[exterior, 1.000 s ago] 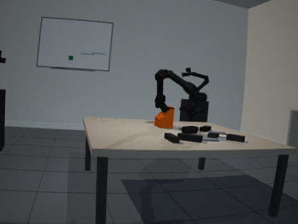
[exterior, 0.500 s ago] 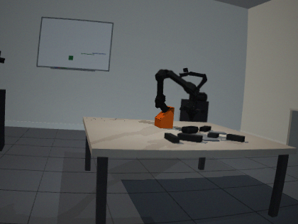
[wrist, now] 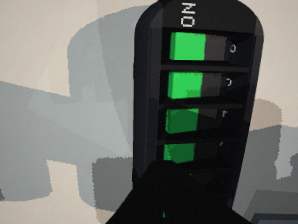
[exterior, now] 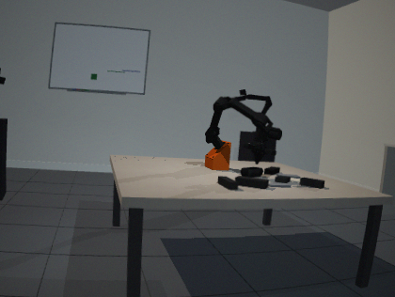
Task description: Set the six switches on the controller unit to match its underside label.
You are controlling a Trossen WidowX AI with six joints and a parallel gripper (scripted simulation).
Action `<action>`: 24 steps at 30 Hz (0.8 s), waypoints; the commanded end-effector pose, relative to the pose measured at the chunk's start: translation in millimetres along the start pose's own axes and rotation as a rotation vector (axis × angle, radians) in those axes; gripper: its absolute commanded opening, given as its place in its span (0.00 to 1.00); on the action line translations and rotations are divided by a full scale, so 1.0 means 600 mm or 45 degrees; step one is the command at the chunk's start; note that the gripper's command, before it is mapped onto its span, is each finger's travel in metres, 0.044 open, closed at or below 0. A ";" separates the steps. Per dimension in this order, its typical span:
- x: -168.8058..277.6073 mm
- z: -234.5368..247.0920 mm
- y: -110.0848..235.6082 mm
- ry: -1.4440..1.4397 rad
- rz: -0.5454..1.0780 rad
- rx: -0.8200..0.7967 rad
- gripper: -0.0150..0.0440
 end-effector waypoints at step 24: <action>-0.006 0.046 -0.071 -0.021 0.020 0.111 0.25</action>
Point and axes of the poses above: the point midway between the two fingers, 35 mm back from their tips, its own y axis back along the fingers, its own z axis across the jaws, x = y × z, the point moved 1 cm from there along y, back along the fingers, and after that the axes turned 6 degrees about y, right-handed, at the moved point
